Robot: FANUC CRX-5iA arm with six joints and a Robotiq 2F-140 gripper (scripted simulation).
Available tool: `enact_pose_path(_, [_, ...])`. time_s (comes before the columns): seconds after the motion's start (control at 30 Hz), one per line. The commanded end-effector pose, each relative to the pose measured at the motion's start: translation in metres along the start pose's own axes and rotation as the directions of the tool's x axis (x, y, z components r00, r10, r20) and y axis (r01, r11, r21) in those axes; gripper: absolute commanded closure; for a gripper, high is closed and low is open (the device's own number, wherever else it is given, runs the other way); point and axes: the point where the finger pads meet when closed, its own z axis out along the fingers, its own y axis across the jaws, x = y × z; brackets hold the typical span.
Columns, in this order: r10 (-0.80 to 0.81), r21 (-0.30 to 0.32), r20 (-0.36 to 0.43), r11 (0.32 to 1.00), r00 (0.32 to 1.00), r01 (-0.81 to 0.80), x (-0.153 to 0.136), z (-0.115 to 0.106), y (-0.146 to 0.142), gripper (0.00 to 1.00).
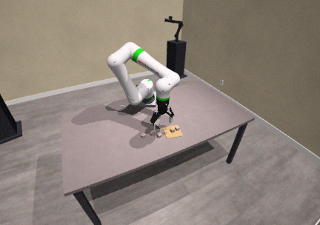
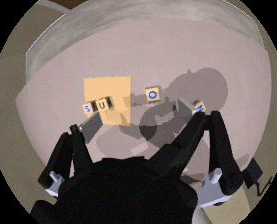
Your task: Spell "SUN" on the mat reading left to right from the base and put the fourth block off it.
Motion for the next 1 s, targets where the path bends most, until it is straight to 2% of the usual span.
enact_pose_path(0.0, [0.137,-0.005,-0.003,0.990,0.991,-0.137,-0.001,0.000,0.008,0.00])
enact_pose_path(0.23, [0.323,-0.003,-0.003,0.946,0.946,-0.323,-0.003,0.001,0.020,0.00])
enact_pose_path(0.47, [0.508,-0.001,-0.004,0.861,0.861,-0.508,-0.005,0.001,0.032,0.00])
enact_pose_path(0.53, [0.508,-0.001,-0.004,0.861,0.861,-0.508,-0.005,0.001,0.032,0.00])
enact_pose_path(0.57, [0.578,-0.001,-0.004,0.816,0.816,-0.578,-0.006,0.001,0.037,0.00])
enact_pose_path(0.73, [0.681,0.000,-0.004,0.732,0.732,-0.681,-0.008,0.001,0.045,0.00])
enact_pose_path(0.97, [0.815,0.003,-0.005,0.580,0.580,-0.815,-0.011,0.001,0.057,0.00])
